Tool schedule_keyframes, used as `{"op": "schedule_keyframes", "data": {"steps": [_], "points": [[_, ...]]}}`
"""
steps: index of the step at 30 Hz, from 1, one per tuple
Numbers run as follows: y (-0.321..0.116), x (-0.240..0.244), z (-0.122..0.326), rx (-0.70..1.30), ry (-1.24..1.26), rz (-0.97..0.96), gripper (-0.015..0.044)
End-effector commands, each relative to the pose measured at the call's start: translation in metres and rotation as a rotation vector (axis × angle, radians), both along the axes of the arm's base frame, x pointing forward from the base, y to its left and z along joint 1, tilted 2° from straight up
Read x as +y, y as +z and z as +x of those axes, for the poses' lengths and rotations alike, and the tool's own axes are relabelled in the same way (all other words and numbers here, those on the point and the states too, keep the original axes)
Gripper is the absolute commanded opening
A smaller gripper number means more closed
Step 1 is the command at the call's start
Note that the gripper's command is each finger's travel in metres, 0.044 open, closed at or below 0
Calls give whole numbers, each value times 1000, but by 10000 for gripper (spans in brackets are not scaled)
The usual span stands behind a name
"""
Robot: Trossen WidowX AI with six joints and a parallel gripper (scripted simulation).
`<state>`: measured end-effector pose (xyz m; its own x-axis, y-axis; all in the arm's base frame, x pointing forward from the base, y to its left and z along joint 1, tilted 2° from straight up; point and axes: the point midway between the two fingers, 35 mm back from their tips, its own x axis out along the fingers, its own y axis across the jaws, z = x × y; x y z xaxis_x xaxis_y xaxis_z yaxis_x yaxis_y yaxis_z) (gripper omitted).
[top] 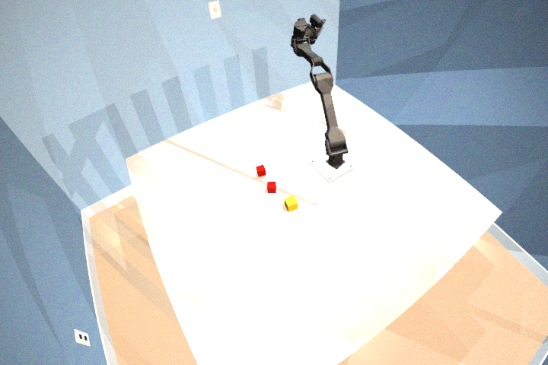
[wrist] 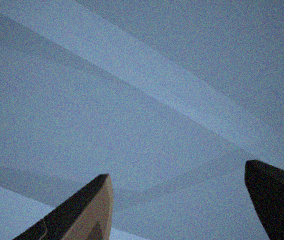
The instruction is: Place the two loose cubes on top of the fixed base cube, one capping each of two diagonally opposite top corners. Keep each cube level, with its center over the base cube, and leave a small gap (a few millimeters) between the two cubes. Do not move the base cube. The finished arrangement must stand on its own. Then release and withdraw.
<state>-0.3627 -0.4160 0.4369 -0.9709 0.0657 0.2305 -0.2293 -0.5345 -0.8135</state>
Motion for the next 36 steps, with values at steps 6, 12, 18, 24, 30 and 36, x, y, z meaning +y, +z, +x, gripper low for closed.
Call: {"op": "schedule_keyframes", "data": {"steps": [6,12,18,24,30,36], "points": [[-26,-96,113,-39,390,383,265],[-57,-135,205,-42,658,633,265],[-95,-149,306,-30,928,883,265],[-136,-133,405,-6,1192,1136,265],[-178,-88,494,28,1443,1396,265],[-215,-19,565,66,1672,1667,265]]}}
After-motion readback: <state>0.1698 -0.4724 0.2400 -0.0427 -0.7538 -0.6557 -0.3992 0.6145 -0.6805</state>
